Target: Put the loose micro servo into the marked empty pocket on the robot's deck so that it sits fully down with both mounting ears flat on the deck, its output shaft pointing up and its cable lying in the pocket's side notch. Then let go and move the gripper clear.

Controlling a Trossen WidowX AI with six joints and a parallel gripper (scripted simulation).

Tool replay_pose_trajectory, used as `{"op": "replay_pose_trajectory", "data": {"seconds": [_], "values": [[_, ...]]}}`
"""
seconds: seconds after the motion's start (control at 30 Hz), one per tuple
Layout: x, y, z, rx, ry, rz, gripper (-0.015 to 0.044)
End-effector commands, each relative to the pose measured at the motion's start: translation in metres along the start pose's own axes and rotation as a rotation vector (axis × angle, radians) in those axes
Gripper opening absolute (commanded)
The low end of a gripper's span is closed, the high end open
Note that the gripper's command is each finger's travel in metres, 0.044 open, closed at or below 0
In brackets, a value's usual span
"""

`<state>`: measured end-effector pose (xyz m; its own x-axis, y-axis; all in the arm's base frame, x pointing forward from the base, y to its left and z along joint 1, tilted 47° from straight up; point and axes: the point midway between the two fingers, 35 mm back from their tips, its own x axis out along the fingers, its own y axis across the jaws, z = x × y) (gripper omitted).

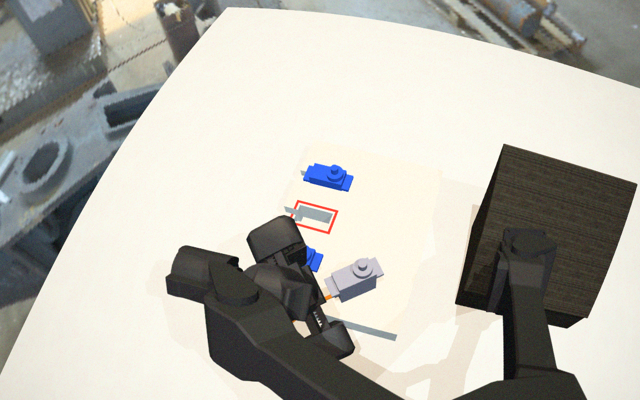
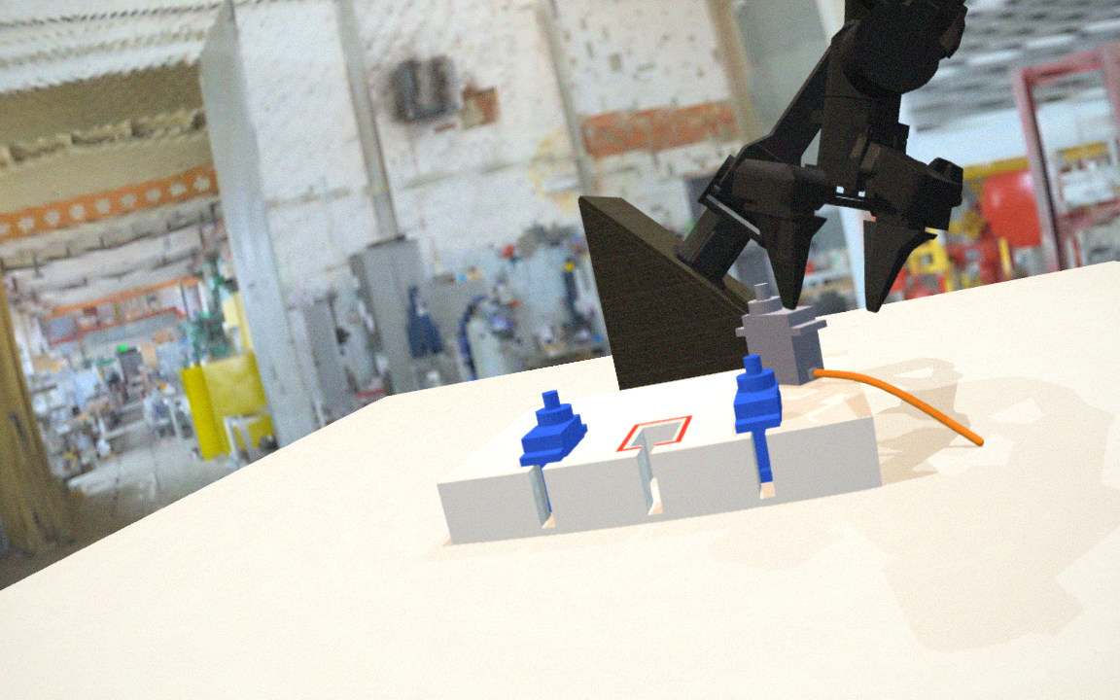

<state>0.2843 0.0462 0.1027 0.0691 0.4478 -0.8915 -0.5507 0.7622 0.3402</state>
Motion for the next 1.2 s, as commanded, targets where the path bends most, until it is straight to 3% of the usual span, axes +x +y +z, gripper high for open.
{"op": "replay_pose_trajectory", "data": {"seconds": [0.0, 0.33, 1.17], "values": [[-0.003, -0.008, -0.020, -0.004, -0.034, 0.085, 0.0440], [-0.020, -0.023, -0.060, -0.004, -0.247, 0.238, 0.0440], [0.017, -0.013, -0.050, -0.004, -0.253, 0.240, 0.0440]]}}
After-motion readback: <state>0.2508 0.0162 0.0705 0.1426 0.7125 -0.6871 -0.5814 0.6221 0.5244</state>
